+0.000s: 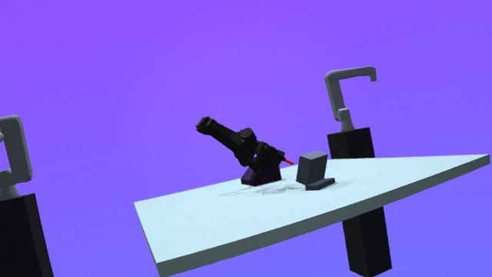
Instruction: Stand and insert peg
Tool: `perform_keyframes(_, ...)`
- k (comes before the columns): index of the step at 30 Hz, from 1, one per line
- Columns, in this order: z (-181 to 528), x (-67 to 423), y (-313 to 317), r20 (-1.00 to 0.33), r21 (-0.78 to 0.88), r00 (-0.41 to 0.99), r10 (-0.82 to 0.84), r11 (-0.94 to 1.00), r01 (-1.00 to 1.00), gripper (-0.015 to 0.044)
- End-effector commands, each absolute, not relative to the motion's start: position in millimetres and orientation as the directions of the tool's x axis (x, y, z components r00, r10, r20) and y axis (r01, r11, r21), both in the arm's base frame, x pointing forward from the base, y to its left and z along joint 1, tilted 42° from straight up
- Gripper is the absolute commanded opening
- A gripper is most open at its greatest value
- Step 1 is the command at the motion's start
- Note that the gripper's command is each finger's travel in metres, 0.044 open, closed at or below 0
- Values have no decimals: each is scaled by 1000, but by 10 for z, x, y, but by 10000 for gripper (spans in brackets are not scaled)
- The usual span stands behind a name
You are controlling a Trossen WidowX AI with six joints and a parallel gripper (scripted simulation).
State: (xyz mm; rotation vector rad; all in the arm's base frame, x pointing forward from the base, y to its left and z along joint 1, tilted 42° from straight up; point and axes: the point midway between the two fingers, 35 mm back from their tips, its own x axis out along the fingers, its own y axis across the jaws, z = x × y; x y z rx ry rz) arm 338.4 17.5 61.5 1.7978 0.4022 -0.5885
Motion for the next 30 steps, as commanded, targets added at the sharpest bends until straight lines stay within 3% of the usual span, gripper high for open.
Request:
perform_keyframes(1, 579, 3406, 190, -579, 784, 815, -15, -285, 551, 0)
perform_keyframes(30, 455, 3565, 263, -541, 813, 841, 25, -242, 530, 0)
